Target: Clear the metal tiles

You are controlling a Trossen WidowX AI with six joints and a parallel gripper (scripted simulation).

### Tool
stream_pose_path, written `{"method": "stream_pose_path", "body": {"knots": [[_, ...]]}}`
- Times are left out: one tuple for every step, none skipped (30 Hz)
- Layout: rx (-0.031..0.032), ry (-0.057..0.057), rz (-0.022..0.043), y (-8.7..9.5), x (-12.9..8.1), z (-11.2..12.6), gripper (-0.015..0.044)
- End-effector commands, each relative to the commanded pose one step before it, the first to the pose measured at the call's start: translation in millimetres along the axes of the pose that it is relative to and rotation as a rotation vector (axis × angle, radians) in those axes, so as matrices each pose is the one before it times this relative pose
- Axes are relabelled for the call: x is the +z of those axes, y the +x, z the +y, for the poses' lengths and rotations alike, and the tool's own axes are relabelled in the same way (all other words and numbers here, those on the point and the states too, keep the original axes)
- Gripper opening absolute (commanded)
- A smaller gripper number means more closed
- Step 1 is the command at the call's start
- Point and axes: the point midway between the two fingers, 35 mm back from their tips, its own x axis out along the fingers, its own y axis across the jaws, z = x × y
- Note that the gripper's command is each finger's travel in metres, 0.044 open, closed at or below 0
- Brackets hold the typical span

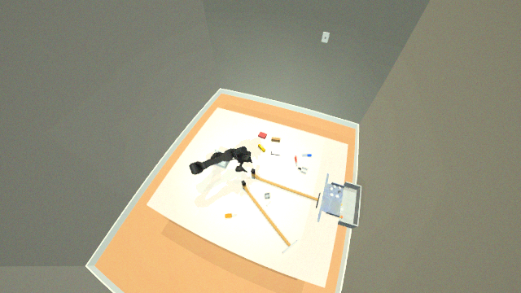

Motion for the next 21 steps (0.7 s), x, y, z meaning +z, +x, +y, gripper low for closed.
{"method": "stream_pose_path", "body": {"knots": [[0.00374,0.0041,-0.00405,8.23,-7.12,-1.13,0.0440],[-0.00030,-0.0001,-0.00023,1.00,-0.91,-0.12,0.0440],[-0.00011,0.0000,-0.00008,0.33,-0.31,-0.04,0.0440],[0.00012,0.0000,0.00015,0.27,0.03,0.06,0.0440],[0.00024,0.0001,0.00028,0.52,0.06,0.12,0.0440],[0.00035,0.0001,0.00041,0.78,0.08,0.17,0.0440],[0.00045,0.0002,0.00054,1.04,0.11,0.23,0.0440],[0.00055,0.0002,0.00064,1.30,0.13,0.27,0.0440],[0.00062,0.0002,0.00072,1.52,0.15,0.30,0.0440],[0.00064,0.0002,0.00072,1.61,0.16,0.31,0.0440],[0.00061,0.0002,0.00068,1.63,0.15,0.29,0.0440],[0.00059,0.0002,0.00064,1.63,0.15,0.28,0.0440],[0.00056,0.0002,0.00059,1.63,0.14,0.26,0.0440],[0.00053,0.0002,0.00055,1.63,0.14,0.24,0.0440],[0.00050,0.0002,0.00051,1.63,0.13,0.23,0.0440],[0.00047,0.0002,0.00047,1.63,0.13,0.21,0.0440],[0.00044,0.0002,0.00043,1.63,0.12,0.19,0.0440],[0.00041,0.0002,0.00039,1.63,0.11,0.18,0.0440],[0.00038,0.0002,0.00035,1.64,0.11,0.16,0.0440],[0.00035,0.0002,0.00031,1.64,0.10,0.14,0.0440],[0.00032,0.0002,0.00027,1.64,0.10,0.13,0.0440]]}}
